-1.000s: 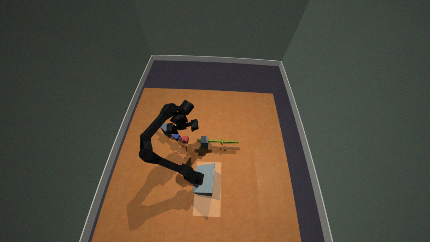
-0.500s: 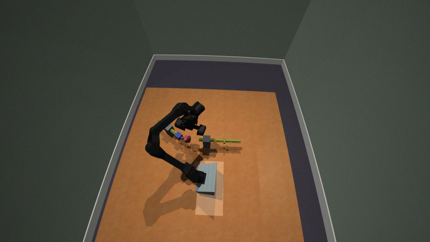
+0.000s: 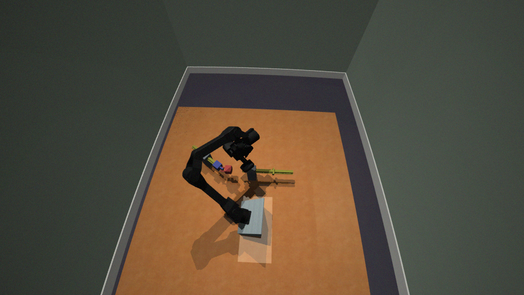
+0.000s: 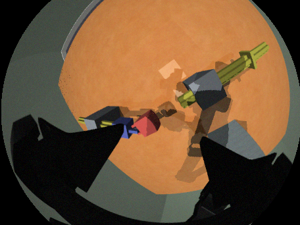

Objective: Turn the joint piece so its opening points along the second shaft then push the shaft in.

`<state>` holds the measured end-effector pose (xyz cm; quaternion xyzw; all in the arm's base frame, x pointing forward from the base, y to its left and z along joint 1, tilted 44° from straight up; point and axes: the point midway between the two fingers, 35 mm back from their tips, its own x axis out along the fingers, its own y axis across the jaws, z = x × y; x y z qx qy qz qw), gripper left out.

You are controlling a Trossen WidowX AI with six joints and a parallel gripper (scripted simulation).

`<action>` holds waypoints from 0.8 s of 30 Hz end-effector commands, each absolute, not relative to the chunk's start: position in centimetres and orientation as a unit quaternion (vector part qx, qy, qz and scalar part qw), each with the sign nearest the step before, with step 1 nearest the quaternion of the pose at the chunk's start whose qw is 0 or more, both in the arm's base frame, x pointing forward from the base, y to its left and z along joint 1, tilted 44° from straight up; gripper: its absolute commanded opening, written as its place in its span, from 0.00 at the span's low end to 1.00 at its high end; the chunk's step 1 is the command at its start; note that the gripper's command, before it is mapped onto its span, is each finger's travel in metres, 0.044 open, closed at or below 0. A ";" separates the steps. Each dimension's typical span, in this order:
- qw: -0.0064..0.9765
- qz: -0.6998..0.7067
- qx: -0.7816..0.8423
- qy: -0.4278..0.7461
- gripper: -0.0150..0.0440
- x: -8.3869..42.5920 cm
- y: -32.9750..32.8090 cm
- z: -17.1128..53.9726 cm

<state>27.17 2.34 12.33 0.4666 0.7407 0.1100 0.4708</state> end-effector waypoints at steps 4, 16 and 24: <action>0.405 0.046 0.525 0.748 1.00 27.2 2.1 11.2; 0.263 -0.077 0.608 0.745 1.00 27.1 1.6 9.0; 0.193 -0.132 0.636 0.736 1.00 27.0 1.4 8.0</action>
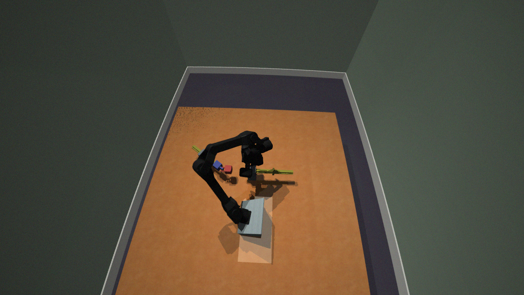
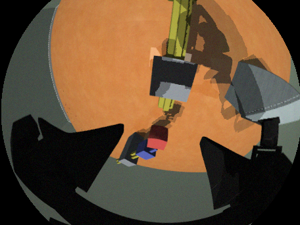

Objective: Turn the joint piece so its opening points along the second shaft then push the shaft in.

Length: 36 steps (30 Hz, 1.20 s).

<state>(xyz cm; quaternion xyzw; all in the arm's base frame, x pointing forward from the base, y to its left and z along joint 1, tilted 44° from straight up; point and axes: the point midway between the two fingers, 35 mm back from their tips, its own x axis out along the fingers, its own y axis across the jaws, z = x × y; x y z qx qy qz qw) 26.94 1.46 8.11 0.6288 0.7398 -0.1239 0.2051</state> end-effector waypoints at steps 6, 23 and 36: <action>0.195 -0.130 0.635 0.736 1.00 27.0 1.4 8.0; 0.400 0.034 0.538 0.741 1.00 29.2 -3.9 3.1; 0.534 0.159 0.413 0.720 1.00 30.2 -8.5 -1.1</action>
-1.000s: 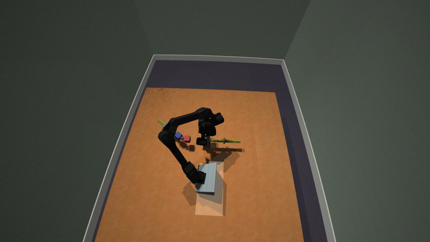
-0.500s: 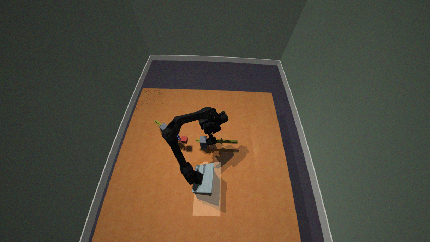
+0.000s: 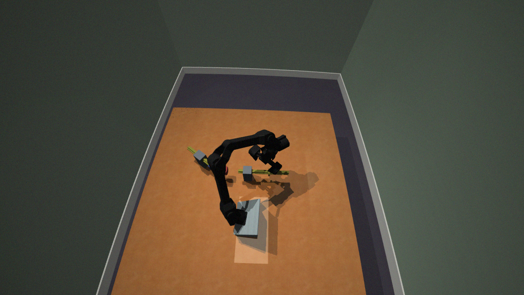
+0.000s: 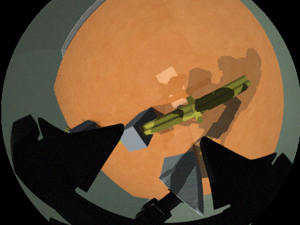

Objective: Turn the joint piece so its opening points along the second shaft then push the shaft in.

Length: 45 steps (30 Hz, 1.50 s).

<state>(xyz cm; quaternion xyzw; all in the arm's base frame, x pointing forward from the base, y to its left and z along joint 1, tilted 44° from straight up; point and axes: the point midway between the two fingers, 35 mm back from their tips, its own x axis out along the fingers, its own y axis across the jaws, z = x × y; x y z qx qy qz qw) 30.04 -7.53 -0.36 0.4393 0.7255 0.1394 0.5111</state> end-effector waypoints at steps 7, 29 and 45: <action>0.591 0.224 0.331 0.701 1.00 30.5 -11.1 -3.6; 0.636 0.249 0.260 0.683 1.00 30.4 -14.6 -8.1; 0.556 0.057 0.437 0.705 1.00 30.1 -13.1 -10.1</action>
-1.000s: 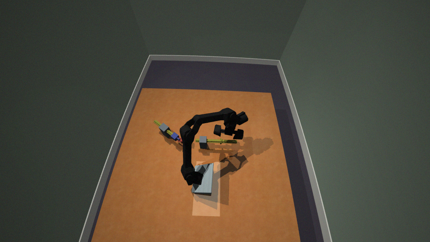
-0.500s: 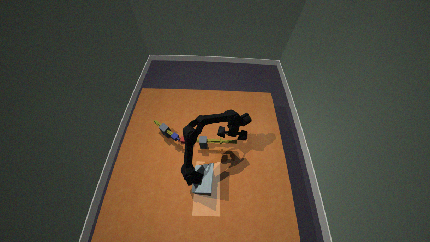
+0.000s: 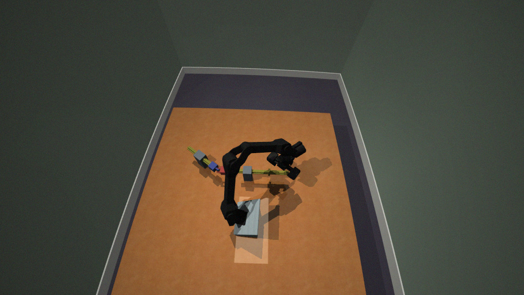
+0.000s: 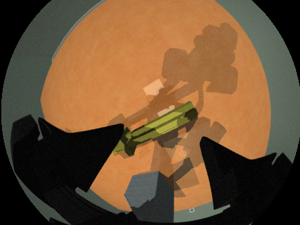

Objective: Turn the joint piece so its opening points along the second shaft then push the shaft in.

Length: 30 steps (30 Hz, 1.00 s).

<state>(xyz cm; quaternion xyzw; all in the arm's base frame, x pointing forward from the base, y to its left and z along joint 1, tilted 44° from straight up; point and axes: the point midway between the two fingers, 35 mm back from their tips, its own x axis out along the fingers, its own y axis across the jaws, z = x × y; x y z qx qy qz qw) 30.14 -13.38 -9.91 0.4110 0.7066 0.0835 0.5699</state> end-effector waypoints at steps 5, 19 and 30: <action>0.520 -0.001 0.487 0.701 1.00 30.0 -12.6 -10.7; 0.397 -0.158 0.613 0.665 1.00 29.7 -11.3 -12.2; 0.341 -0.215 0.653 0.641 1.00 29.5 -10.7 -12.7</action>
